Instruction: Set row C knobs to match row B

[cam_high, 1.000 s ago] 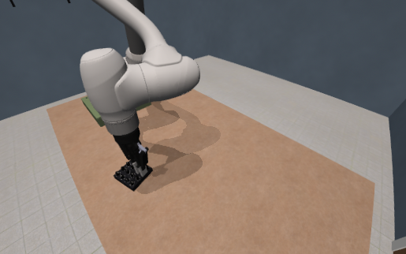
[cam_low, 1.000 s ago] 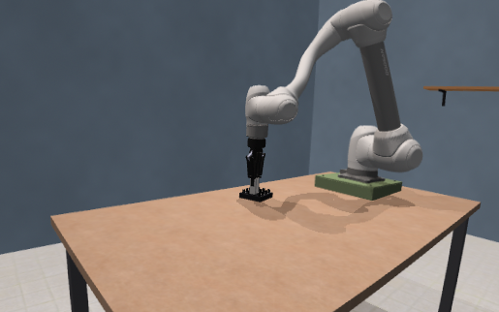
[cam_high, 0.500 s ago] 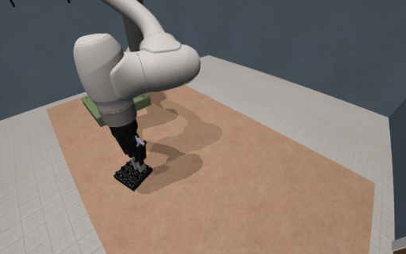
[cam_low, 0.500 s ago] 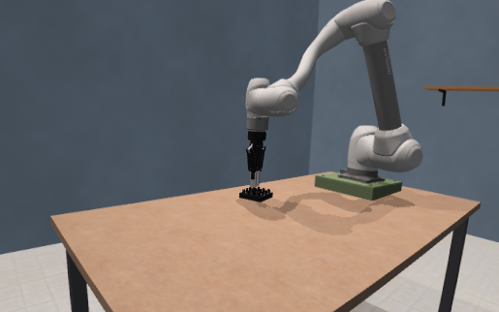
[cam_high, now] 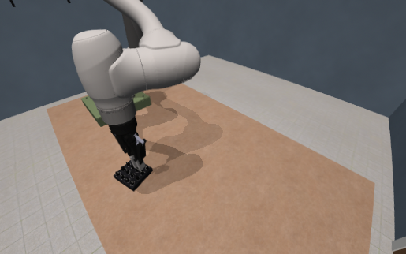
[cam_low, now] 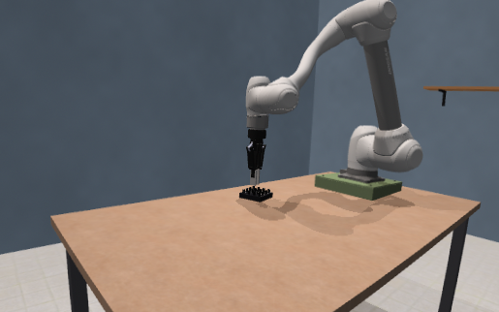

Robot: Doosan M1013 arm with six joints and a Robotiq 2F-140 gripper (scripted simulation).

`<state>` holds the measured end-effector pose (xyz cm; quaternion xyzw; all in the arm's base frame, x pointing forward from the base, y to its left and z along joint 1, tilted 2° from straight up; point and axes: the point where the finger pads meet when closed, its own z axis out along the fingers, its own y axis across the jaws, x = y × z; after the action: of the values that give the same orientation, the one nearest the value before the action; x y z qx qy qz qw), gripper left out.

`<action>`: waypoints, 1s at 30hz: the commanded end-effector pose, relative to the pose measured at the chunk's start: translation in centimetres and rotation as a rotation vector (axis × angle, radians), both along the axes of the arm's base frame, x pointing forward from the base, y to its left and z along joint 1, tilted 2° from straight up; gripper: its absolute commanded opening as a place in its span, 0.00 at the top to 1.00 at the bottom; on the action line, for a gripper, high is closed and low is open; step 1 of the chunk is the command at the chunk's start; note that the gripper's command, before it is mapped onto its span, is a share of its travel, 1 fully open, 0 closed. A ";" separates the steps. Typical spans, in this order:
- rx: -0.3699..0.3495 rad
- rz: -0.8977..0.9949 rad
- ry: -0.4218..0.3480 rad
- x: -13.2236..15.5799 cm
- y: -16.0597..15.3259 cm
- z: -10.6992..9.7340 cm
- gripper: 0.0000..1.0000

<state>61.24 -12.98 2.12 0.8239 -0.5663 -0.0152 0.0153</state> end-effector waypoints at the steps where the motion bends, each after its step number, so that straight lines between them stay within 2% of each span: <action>1: 0.000 0.000 0.000 0.0 0.0 0.0 0.88; 7: -0.002 -0.054 -0.001 0.0 0.0 0.1 0.88; 15: -0.015 -0.360 -0.003 0.0 0.0 0.4 0.88; 17: -0.015 -0.360 -0.003 0.0 0.0 0.4 0.88; 19: -0.020 -0.487 -0.004 0.0 0.0 0.5 0.88; 30: -0.036 -0.857 -0.007 0.0 0.0 0.9 0.88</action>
<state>61.28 -13.02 2.93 0.5647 -0.8251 -0.0120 0.0150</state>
